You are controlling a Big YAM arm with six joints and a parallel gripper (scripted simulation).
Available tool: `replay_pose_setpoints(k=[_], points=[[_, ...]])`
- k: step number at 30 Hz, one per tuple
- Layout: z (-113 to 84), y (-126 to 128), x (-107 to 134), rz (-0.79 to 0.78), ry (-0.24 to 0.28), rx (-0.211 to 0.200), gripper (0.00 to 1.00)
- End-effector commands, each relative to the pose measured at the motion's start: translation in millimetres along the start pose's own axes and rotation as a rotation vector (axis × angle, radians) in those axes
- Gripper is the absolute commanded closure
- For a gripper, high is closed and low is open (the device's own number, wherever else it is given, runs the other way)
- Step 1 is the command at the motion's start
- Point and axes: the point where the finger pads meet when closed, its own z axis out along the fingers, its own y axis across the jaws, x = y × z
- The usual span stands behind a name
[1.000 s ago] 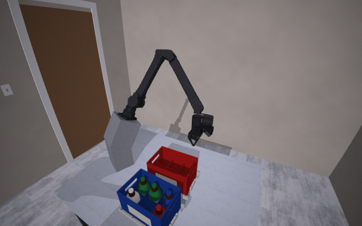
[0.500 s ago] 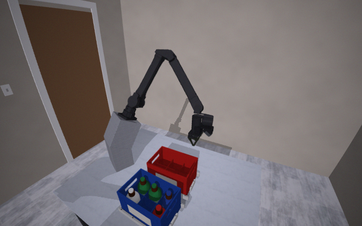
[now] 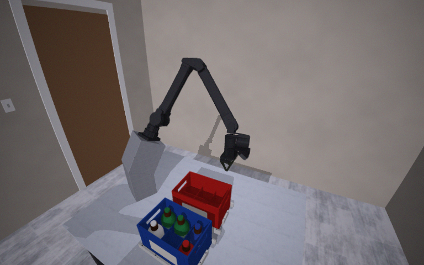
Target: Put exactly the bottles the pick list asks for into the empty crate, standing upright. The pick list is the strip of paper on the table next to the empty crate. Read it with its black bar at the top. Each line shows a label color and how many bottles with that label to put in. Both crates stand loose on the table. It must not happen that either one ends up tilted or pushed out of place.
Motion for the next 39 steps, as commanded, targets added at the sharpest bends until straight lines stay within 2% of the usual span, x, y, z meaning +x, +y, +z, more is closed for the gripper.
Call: replay_pose_setpoints(k=[1,26,27,30,32,34,39], points=[[-8.0,15.8,-3.2,-0.024,-0.016,-0.006,0.39],[-7.5,15.6,-1.4,-0.02,-0.013,-0.006,0.39],[-12.3,-3.0,-1.0,0.047,-0.016,-0.001,0.39],[-4.1,-25.2,6.1,0.052,0.013,0.003,0.39],[-4.3,-36.0,7.9,0.054,0.018,0.003,0.39],[-10.0,-43.2,-0.5,0.047,0.002,0.001,0.39],[-11.7,-64.4,8.2,0.053,0.014,0.001,0.39]])
